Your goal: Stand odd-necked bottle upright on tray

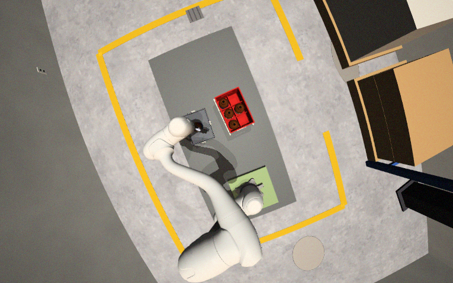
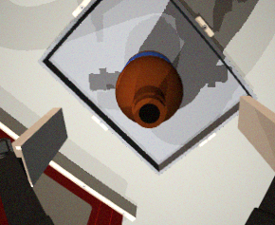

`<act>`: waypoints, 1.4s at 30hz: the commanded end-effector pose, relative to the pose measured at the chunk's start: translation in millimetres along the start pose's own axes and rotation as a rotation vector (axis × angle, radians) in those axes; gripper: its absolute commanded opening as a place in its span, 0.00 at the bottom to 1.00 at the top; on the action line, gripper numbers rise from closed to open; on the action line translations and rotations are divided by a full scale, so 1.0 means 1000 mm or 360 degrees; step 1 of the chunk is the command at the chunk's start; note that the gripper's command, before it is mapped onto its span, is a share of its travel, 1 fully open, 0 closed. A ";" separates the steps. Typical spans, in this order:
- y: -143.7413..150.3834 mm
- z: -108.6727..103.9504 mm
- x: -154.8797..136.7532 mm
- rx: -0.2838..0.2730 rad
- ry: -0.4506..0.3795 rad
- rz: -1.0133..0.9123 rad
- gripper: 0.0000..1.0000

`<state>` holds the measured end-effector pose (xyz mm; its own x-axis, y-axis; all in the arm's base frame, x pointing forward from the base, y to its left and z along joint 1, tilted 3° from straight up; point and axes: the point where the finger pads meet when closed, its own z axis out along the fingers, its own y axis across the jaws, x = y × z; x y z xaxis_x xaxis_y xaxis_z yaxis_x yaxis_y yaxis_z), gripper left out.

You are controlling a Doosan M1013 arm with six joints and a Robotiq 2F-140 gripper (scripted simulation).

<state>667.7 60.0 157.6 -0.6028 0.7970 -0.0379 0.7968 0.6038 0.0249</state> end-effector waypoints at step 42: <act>0.000 -0.035 -0.002 0.0002 -0.0002 0.0001 1.00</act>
<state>668.3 59.9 178.6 -0.6023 0.7974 -0.0377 0.7972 0.6032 0.0238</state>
